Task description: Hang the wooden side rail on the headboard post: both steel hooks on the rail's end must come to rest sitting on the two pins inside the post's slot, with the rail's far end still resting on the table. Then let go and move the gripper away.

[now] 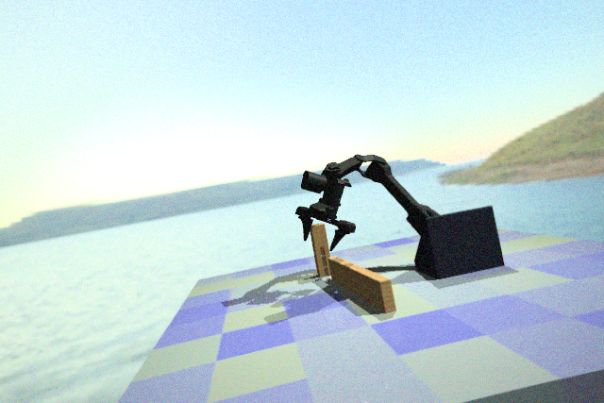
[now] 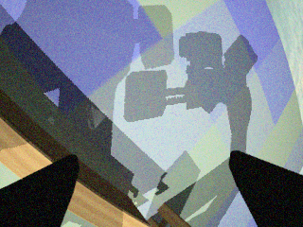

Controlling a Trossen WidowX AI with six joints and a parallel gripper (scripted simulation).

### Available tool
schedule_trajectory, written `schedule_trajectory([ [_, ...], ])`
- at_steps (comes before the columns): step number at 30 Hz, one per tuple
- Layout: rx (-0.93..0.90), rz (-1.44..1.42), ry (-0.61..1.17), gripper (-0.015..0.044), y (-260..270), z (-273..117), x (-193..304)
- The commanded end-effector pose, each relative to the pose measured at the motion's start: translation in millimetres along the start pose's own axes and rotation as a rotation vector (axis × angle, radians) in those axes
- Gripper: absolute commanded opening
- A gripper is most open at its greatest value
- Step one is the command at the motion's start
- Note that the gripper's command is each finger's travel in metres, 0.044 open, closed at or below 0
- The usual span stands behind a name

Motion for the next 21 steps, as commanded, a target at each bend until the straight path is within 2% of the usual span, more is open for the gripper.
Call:
schedule_trajectory([
  [1, -0.448, -0.672, -0.059, 0.044, 2.6, -20.5, 31.1],
  [21, -0.47, -0.7, -0.059, 0.044, 3.2, -22.3, 33.8],
])
Point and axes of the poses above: the point midway between the two fingers, 35 mm back from their tips, its own z axis out along the fingers, its own y axis across the jaws, x = y × z, the point moved 5 cm from there along -z, back along the fingers, and after that the axes turned 10 degrees about -z, right-handed, at the moved point
